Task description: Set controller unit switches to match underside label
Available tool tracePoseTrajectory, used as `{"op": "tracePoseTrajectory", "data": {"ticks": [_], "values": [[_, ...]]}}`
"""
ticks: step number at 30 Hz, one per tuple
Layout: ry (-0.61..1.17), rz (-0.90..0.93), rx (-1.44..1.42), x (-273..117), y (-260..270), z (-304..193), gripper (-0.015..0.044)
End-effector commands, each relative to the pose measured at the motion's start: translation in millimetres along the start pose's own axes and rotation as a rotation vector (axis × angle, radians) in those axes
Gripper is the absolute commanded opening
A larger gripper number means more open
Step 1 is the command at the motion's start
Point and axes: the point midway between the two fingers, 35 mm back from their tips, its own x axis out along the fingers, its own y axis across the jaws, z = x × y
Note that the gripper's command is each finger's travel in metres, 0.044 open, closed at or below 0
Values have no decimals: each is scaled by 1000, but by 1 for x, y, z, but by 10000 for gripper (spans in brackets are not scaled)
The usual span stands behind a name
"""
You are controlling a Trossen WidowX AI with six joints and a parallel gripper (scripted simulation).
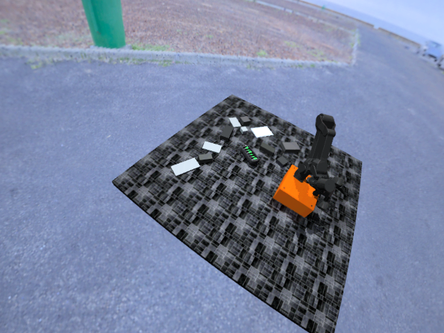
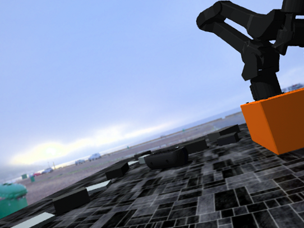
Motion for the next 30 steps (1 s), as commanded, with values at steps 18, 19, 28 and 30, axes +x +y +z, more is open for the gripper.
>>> {"op": "tracePoseTrajectory", "data": {"ticks": [18, 19, 28, 30], "values": [[219, 497, 325, -80, 103, -33, 0], [236, 532, 353, -88, 109, -33, 0], [398, 822, 600, -170, 153, -23, 0], [435, 882, 657, -190, 160, -18, 0]]}}
